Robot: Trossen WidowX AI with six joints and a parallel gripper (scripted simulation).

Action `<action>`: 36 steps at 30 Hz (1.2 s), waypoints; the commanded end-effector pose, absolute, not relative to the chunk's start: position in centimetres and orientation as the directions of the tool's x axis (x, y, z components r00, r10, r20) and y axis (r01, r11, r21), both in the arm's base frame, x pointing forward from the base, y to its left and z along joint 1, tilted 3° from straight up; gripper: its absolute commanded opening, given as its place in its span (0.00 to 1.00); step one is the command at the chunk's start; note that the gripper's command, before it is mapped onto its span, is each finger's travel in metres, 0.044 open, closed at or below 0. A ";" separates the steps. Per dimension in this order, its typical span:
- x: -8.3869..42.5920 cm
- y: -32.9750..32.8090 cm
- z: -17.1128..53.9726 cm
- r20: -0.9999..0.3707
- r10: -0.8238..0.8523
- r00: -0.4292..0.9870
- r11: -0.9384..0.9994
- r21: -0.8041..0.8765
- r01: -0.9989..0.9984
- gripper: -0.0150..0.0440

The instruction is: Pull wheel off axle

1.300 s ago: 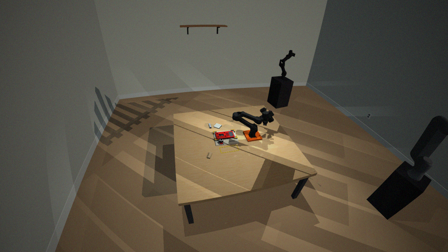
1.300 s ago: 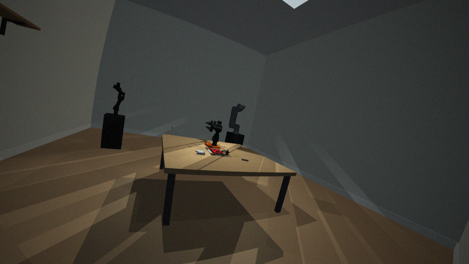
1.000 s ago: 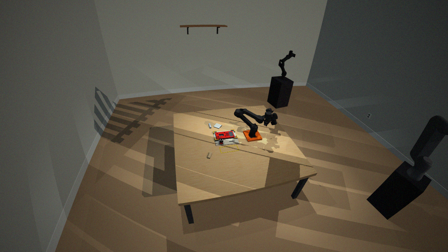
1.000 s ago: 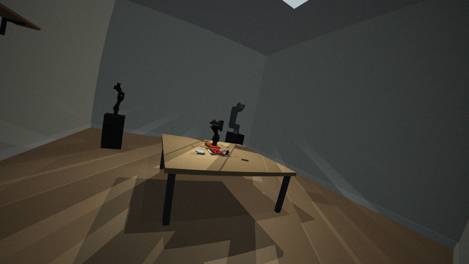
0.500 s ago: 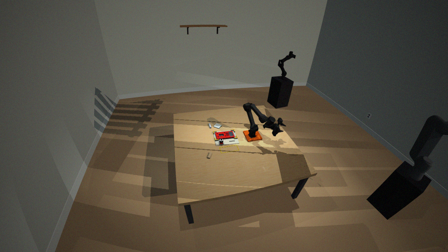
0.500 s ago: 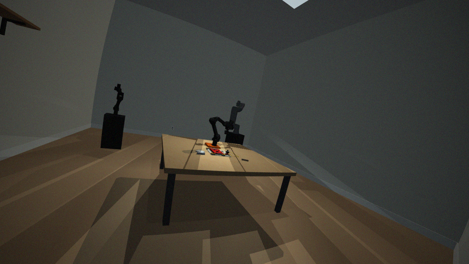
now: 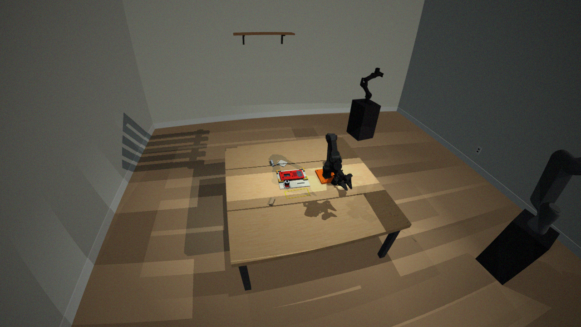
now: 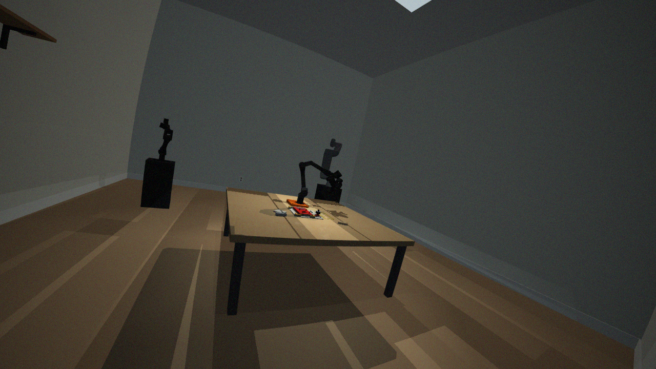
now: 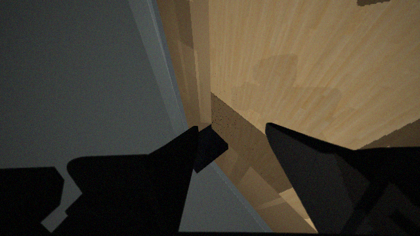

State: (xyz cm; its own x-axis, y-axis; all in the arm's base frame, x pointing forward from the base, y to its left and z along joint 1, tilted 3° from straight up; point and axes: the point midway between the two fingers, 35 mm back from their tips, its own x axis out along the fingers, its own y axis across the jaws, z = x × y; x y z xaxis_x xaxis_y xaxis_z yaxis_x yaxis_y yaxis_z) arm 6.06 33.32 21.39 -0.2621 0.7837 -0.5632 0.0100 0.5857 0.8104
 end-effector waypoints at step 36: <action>35.6 -2.9 14.8 -0.997 0.023 0.071 -0.163 0.067 0.984 0.76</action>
State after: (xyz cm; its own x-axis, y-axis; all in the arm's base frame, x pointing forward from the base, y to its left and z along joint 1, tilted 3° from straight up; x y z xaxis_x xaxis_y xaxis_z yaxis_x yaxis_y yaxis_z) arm 35.35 -2.30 14.85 0.0780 0.0303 -0.9965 0.9858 -0.1513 0.0726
